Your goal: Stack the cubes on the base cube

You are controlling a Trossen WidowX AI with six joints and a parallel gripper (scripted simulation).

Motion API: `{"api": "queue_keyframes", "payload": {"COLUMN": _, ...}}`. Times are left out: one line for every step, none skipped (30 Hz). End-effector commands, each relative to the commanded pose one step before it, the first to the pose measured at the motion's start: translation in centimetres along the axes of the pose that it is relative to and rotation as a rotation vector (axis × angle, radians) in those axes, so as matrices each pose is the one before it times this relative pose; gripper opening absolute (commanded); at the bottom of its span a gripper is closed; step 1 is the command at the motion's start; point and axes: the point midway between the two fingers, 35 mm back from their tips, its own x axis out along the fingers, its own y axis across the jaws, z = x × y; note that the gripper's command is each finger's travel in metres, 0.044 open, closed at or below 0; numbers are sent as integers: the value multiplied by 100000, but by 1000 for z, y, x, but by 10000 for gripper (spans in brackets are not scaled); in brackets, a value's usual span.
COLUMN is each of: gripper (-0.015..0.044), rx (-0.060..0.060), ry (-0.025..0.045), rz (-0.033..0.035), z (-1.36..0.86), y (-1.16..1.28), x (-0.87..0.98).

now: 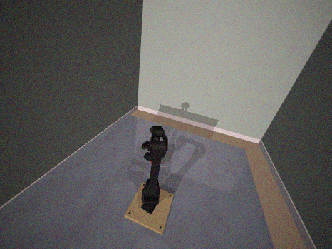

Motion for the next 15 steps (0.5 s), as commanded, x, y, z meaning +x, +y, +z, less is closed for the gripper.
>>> {"api": "queue_keyframes", "payload": {"gripper": 205, "rx": -31, "ry": -77, "rz": -98, "z": 4, "y": -2, "x": -713}}
{"api": "queue_keyframes", "payload": {"gripper": 205, "rx": 41, "ry": 28, "rz": -3, "z": -6, "y": 2, "x": -203}}
{"api": "queue_keyframes", "payload": {"gripper": 205, "rx": 0, "ry": 0, "rz": 0, "z": 0, "y": 0, "x": -144}}
{"api": "queue_keyframes", "payload": {"gripper": 205, "rx": 0, "ry": 0, "rz": 0, "z": 0, "y": 0, "x": -160}}
{"api": "queue_keyframes", "payload": {"gripper": 205, "rx": 0, "ry": 0, "rz": 0, "z": 0, "y": 0, "x": -171}}
{"api": "queue_keyframes", "payload": {"gripper": 205, "rx": 0, "ry": 0, "rz": 0, "z": 0, "y": 0, "x": -178}}
{"api": "queue_keyframes", "payload": {"gripper": 205, "rx": 0, "ry": 0, "rz": 0, "z": 0, "y": 0, "x": -179}}
{"api": "queue_keyframes", "payload": {"gripper": 205, "rx": 0, "ry": 0, "rz": 0, "z": 0, "y": 0, "x": -177}}
{"api": "queue_keyframes", "payload": {"gripper": 205, "rx": 0, "ry": 0, "rz": 0, "z": 0, "y": 0, "x": -175}}
{"api": "queue_keyframes", "payload": {"gripper": 205, "rx": 0, "ry": 0, "rz": 0, "z": 0, "y": 0, "x": -173}}
{"api": "queue_keyframes", "payload": {"gripper": 205, "rx": 0, "ry": 0, "rz": 0, "z": 0, "y": 0, "x": -172}}
{"api": "queue_keyframes", "payload": {"gripper": 205, "rx": 0, "ry": 0, "rz": 0, "z": 0, "y": 0, "x": -173}}
{"api": "queue_keyframes", "payload": {"gripper": 205, "rx": 0, "ry": 0, "rz": 0, "z": 0, "y": 0, "x": -174}}
{"api": "queue_keyframes", "payload": {"gripper": 205, "rx": 0, "ry": 0, "rz": 0, "z": 0, "y": 0, "x": -175}}
{"api": "queue_keyframes", "payload": {"gripper": 205, "rx": 0, "ry": 0, "rz": 0, "z": 0, "y": 0, "x": -177}}
